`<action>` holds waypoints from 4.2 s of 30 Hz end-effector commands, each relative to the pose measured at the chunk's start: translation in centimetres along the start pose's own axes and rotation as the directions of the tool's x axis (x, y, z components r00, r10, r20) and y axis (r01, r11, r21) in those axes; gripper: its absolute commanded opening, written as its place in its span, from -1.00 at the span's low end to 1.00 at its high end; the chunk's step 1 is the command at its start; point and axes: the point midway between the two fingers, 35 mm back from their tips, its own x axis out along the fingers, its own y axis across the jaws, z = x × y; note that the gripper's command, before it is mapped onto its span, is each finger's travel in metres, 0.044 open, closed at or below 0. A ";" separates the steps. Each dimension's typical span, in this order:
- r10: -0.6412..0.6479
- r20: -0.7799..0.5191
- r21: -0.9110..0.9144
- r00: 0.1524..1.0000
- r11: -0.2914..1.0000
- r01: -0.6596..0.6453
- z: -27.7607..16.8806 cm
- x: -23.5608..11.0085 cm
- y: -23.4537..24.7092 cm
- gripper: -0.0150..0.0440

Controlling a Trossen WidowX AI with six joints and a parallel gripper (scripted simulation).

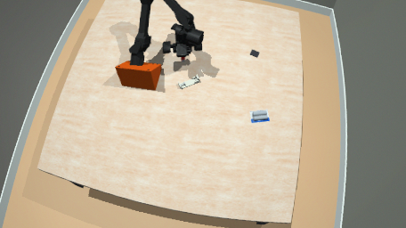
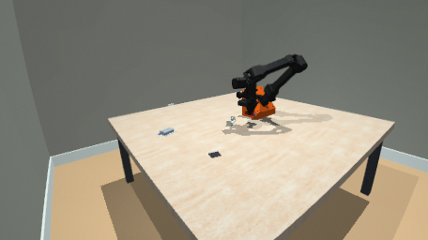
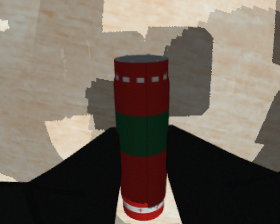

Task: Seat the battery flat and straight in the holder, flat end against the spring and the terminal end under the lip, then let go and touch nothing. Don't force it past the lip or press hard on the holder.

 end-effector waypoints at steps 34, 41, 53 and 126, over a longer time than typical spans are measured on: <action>0.138 -0.050 0.949 0.989 0.317 0.004 12.2 1.1 2.7 -0.29; 0.228 -0.074 0.947 0.971 0.322 -0.004 11.9 2.5 2.7 -0.29; 0.303 -0.088 0.947 0.949 0.319 -0.014 11.9 3.3 2.7 -0.29; 0.386 -0.063 0.955 0.920 0.291 -0.057 12.8 5.5 0.2 -0.29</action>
